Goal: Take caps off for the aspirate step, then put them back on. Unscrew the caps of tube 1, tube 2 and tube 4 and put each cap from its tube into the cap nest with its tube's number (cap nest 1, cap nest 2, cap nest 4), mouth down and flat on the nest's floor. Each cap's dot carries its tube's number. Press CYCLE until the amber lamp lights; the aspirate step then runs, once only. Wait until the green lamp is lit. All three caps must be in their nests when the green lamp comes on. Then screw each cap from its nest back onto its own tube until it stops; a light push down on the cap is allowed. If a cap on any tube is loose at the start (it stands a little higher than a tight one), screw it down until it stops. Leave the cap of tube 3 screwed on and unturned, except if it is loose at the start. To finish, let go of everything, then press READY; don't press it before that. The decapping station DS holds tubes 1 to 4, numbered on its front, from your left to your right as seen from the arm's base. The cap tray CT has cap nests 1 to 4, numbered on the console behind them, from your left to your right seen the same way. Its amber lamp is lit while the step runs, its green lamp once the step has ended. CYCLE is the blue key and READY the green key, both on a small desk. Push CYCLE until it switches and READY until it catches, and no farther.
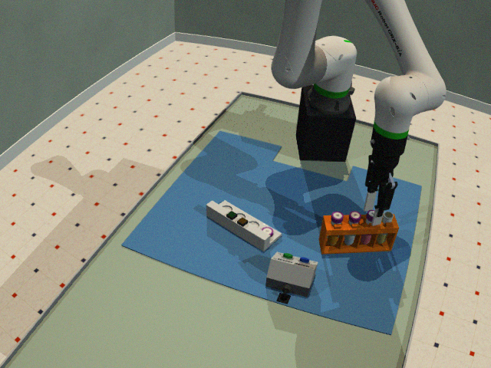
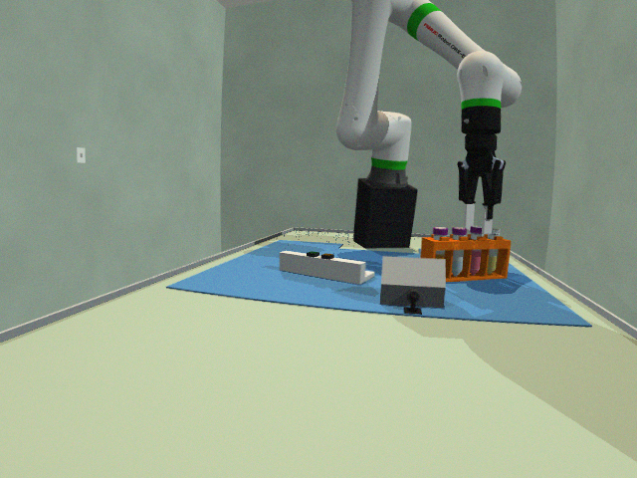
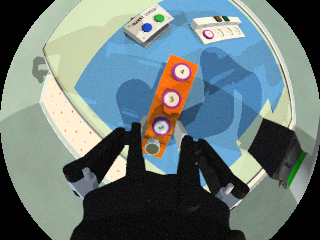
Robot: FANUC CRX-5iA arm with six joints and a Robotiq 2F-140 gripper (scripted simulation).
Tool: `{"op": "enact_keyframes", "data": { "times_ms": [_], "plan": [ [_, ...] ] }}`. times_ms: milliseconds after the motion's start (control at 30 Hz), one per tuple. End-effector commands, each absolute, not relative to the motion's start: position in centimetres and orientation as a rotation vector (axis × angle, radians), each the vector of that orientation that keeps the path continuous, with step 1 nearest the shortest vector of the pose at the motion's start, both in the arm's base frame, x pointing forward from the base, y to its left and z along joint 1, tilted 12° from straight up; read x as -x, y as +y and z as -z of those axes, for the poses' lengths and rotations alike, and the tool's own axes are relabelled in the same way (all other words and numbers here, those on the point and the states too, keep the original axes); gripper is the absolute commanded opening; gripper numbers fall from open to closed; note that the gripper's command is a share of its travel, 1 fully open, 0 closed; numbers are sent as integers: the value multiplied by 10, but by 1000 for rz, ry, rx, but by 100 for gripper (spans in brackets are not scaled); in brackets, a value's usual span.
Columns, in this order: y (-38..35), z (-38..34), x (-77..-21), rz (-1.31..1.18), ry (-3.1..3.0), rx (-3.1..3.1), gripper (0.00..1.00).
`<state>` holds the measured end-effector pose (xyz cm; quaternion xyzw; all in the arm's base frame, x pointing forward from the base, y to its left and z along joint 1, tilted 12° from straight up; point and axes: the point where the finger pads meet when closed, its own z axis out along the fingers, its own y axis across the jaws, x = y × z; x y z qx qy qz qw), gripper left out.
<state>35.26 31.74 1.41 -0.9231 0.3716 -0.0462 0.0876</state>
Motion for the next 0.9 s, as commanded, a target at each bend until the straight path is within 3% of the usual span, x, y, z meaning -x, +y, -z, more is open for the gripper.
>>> {"op": "enact_keyframes", "data": {
  "times_ms": [0, 400, 433, 867],
  "plan": [
    [317, -14, -353, 142, 1445, 2576, 35],
    [317, -14, -353, 113, 1693, 2411, 35],
    [317, -14, -353, 113, 1693, 2411, 0],
    [317, -14, -353, 113, 1693, 2411, 0]
  ]
}}
